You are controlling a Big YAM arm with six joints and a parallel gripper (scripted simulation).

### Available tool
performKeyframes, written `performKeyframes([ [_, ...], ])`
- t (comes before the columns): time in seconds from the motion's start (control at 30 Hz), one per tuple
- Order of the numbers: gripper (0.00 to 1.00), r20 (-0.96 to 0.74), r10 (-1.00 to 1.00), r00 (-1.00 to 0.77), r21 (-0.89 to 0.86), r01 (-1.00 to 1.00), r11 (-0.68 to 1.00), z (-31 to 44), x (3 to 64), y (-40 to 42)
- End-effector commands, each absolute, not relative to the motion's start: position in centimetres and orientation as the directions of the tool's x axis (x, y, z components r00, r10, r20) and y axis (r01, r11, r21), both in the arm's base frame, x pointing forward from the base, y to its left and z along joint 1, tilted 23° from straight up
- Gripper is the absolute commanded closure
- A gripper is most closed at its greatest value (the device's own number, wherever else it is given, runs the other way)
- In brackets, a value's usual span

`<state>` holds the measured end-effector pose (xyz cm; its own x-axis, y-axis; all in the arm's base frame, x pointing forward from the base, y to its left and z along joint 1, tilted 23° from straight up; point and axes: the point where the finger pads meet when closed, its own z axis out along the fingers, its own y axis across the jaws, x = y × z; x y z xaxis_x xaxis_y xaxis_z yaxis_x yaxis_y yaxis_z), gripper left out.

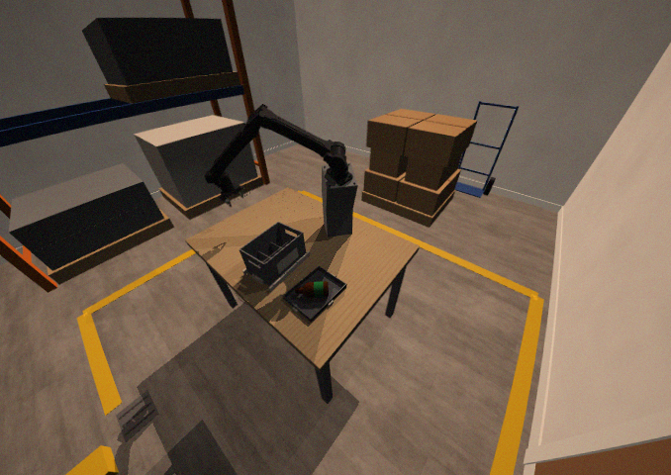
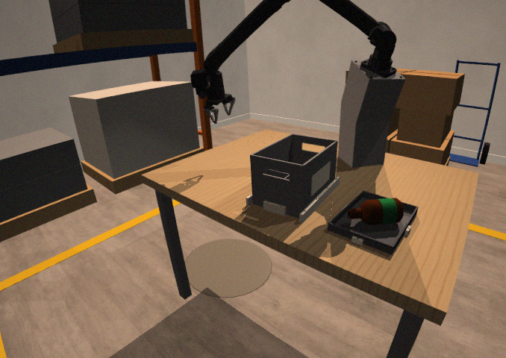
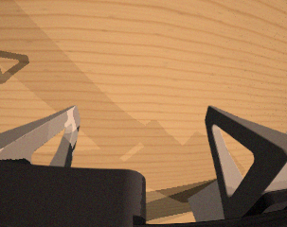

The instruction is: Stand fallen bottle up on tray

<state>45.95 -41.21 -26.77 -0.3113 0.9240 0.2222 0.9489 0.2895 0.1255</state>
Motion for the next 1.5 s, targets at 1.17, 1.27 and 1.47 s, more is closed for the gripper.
performKeyframes([
  [1.17, 0.00, -0.612, 0.513, -0.602, 0.232, 0.484, 0.844, 11.1, 65.3, -28.8],
  [1.27, 0.00, -0.697, 0.433, -0.571, 0.214, 0.411, 0.886, 15.9, 65.8, -25.8],
  [1.47, 0.00, -0.835, 0.283, -0.471, 0.165, 0.278, 0.947, 25.7, 65.5, -18.8],
])
